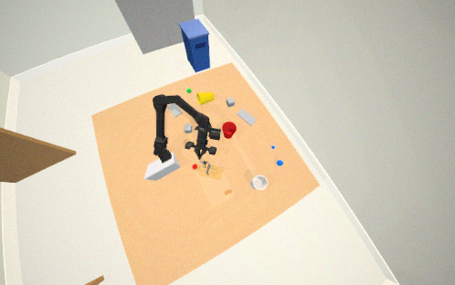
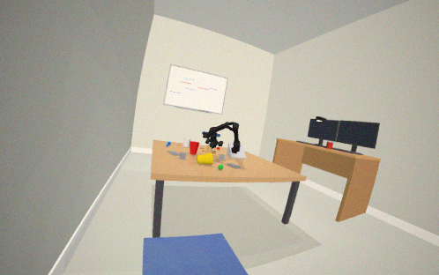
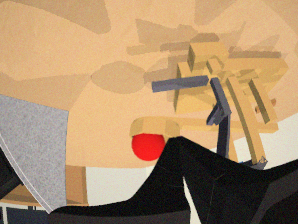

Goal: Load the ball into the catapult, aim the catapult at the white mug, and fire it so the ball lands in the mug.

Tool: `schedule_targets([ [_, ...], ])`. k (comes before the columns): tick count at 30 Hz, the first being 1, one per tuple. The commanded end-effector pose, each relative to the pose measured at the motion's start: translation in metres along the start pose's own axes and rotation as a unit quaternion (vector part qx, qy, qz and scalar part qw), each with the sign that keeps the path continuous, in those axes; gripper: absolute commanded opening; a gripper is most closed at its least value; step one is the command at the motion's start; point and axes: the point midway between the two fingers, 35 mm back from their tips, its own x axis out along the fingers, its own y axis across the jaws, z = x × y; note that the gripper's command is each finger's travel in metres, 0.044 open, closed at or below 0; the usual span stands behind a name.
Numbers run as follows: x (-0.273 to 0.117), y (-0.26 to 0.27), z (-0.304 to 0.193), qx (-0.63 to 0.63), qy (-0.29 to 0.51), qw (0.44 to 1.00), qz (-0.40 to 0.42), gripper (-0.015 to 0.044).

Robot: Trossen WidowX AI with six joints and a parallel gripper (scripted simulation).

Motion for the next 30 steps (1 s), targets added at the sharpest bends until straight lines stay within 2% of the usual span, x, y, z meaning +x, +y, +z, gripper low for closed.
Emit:
schedule_targets([
  [1,0.007,0.002,0.005,0.002,-0.002,1.000,0.003,0.0000],
  [26,0.036,0.008,0.031,0.001,-0.002,1.000,0.005,0.0000],
  [30,0.050,0.011,0.044,0.001,-0.002,1.000,0.006,0.0000],
])
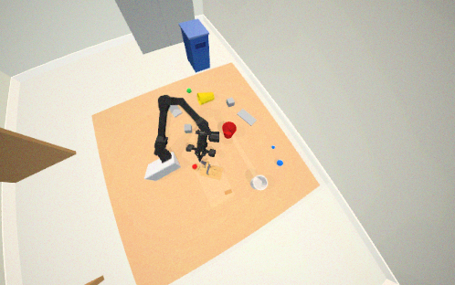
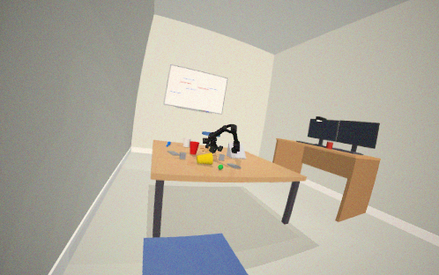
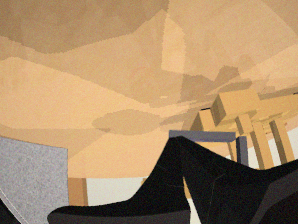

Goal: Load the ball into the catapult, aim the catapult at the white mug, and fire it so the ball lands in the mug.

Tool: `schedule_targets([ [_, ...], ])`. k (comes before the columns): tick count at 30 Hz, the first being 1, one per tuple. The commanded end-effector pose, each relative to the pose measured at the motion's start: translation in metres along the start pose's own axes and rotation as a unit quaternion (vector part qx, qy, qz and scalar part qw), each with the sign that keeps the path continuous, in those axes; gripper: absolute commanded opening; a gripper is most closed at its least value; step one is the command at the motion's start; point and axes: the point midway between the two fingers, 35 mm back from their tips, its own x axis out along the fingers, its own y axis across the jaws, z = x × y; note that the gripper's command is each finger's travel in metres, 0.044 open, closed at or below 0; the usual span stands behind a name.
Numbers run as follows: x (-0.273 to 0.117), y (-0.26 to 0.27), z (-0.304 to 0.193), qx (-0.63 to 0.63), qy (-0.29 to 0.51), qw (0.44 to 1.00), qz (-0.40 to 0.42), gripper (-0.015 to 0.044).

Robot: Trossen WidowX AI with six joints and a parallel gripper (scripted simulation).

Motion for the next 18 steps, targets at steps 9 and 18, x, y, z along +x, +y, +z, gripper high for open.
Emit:
schedule_targets([
  [9,-0.045,-0.006,-0.006,-0.002,-0.002,1.000,0.002,0.0000],
  [18,-0.106,-0.006,-0.028,0.002,-0.006,1.000,-0.008,0.0026],
])
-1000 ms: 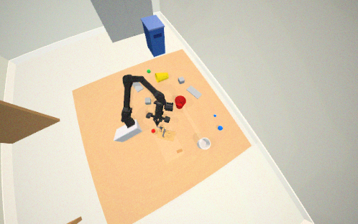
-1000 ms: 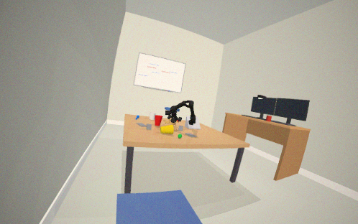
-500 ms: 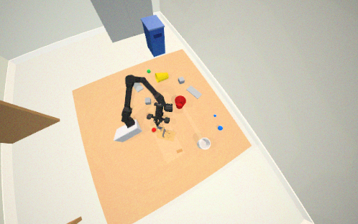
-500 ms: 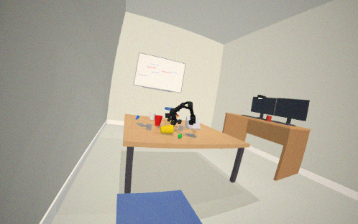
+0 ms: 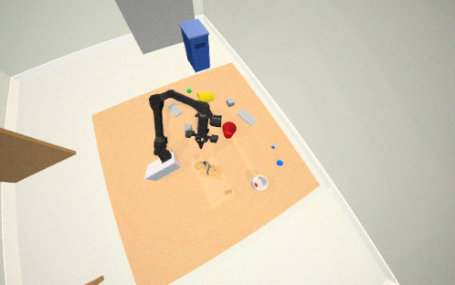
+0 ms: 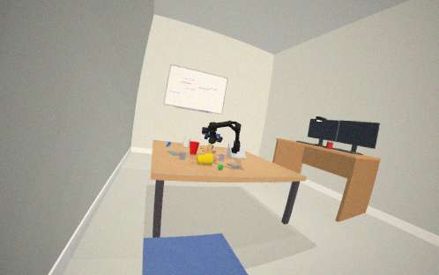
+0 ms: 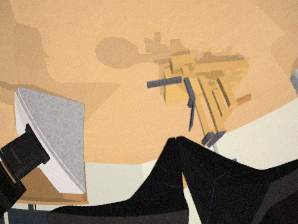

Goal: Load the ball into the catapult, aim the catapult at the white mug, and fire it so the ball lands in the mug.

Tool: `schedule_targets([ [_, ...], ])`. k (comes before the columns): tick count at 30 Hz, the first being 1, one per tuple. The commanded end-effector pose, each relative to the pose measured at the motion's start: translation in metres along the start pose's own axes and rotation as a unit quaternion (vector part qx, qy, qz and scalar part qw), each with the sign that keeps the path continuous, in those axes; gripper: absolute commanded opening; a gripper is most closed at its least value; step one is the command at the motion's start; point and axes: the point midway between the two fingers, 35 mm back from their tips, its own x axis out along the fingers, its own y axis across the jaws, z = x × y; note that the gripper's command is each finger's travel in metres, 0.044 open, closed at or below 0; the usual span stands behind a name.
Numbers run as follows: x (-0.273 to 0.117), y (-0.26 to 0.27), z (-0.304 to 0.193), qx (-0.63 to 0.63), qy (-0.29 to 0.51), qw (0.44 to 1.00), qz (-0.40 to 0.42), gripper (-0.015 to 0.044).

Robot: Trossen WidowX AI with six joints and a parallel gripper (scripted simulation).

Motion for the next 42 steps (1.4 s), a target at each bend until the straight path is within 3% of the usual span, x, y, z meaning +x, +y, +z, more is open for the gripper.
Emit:
schedule_targets([
  [1,0.004,-0.004,0.002,0.009,-0.004,1.000,0.001,0.0053],
  [16,-0.010,-0.096,-0.021,0.229,-0.120,0.965,-0.043,0.0440],
  [29,-0.016,-0.172,-0.064,0.406,-0.224,0.884,-0.061,0.0440],
  [42,-0.013,-0.238,-0.127,0.557,-0.328,0.760,-0.062,0.0440],
])
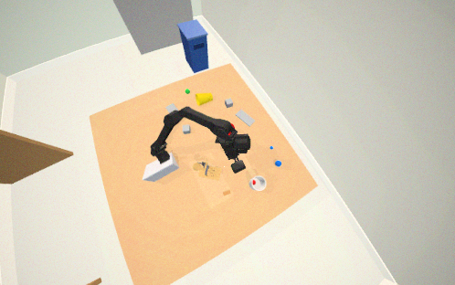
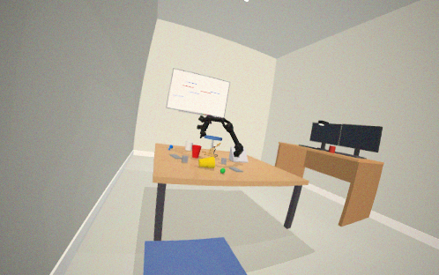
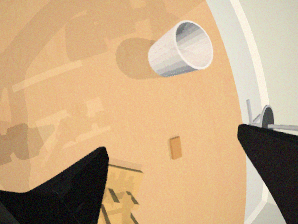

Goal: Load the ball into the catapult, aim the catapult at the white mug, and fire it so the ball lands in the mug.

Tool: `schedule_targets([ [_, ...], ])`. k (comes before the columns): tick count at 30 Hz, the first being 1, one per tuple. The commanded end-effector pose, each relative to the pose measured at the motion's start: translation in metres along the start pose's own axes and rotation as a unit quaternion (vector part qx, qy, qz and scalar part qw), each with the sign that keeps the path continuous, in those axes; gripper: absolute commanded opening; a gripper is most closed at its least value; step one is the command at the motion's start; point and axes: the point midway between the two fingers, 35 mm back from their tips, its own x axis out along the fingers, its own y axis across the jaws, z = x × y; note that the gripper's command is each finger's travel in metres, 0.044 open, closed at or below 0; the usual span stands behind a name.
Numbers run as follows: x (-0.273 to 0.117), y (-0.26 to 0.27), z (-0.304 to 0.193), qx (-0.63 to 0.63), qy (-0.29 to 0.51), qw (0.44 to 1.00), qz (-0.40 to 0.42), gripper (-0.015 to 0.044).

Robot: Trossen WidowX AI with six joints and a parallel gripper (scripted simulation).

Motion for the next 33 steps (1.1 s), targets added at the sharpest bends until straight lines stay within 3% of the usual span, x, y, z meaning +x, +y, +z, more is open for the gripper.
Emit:
schedule_targets([
  [1,-0.002,-0.029,0.009,0.060,-0.040,0.997,0.002,0.0440],
  [17,-0.006,-0.135,0.015,0.268,-0.165,0.949,0.029,0.0440],
  [28,-0.006,-0.136,0.015,0.273,-0.165,0.947,0.029,0.0440],
  [33,-0.008,-0.129,0.017,0.343,-0.151,0.927,0.029,0.0440],
])
